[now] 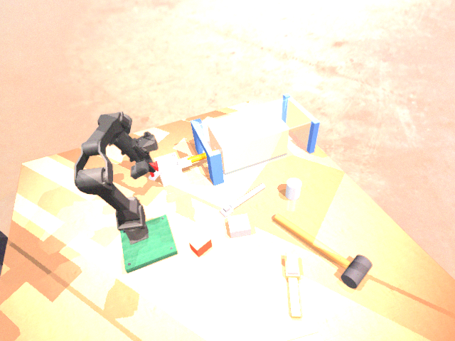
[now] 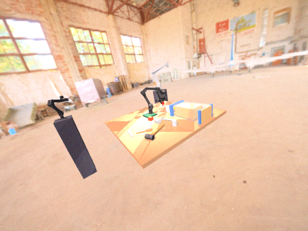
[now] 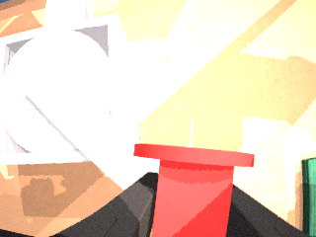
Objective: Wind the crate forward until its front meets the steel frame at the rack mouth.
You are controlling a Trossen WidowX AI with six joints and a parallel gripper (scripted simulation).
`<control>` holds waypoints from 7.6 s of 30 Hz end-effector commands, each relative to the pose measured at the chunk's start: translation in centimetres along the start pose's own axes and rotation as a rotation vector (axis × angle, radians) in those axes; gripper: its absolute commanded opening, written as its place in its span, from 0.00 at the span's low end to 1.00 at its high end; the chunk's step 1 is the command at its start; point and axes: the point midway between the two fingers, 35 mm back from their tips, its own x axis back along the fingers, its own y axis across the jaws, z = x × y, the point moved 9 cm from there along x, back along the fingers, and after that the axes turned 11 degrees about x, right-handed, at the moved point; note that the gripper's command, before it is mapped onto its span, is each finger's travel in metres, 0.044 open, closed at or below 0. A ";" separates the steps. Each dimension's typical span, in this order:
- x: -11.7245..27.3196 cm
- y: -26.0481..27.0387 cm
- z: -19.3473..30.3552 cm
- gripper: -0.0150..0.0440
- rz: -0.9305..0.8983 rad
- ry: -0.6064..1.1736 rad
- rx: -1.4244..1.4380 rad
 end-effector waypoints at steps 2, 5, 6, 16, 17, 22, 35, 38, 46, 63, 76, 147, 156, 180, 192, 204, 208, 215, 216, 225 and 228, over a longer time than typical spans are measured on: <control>-0.8 -0.6 -0.7 0.25 0.026 -0.018 -0.012; -0.9 -0.9 -1.1 0.25 0.026 -0.018 -0.012; -1.0 -0.9 -1.1 0.25 0.026 -0.018 -0.012; -1.5 -1.5 -2.2 0.25 0.026 -0.019 -0.012; -1.5 -1.6 -2.3 0.25 0.026 -0.019 -0.012; -1.8 -1.8 -2.9 0.25 0.026 -0.020 -0.012; -2.5 -2.3 -4.4 0.25 0.027 -0.021 -0.012; -2.6 -2.3 -4.7 0.25 0.027 -0.022 -0.012; -3.0 -2.4 -5.7 0.25 0.027 -0.023 -0.012; -3.9 -2.2 -7.8 0.25 0.027 -0.025 -0.012; -4.5 -1.8 -9.3 0.25 0.027 -0.026 -0.012; -6.3 4.9 -15.0 0.25 0.022 -0.030 -0.014; -6.4 6.1 -15.3 0.25 0.022 -0.030 -0.014; -6.1 9.2 -15.3 0.25 0.019 -0.030 -0.015; -5.8 10.7 -15.0 0.25 0.018 -0.030 -0.016; -5.5 12.1 -14.4 0.25 0.017 -0.029 -0.016; -5.4 12.6 -14.2 0.25 0.017 -0.029 -0.016; -5.1 13.4 -13.7 0.25 0.017 -0.028 -0.016; -5.1 13.5 -13.7 0.25 0.017 -0.028 -0.016; -4.7 14.4 -13.0 0.25 0.016 -0.028 -0.017; -4.6 14.6 -12.8 0.25 0.016 -0.027 -0.017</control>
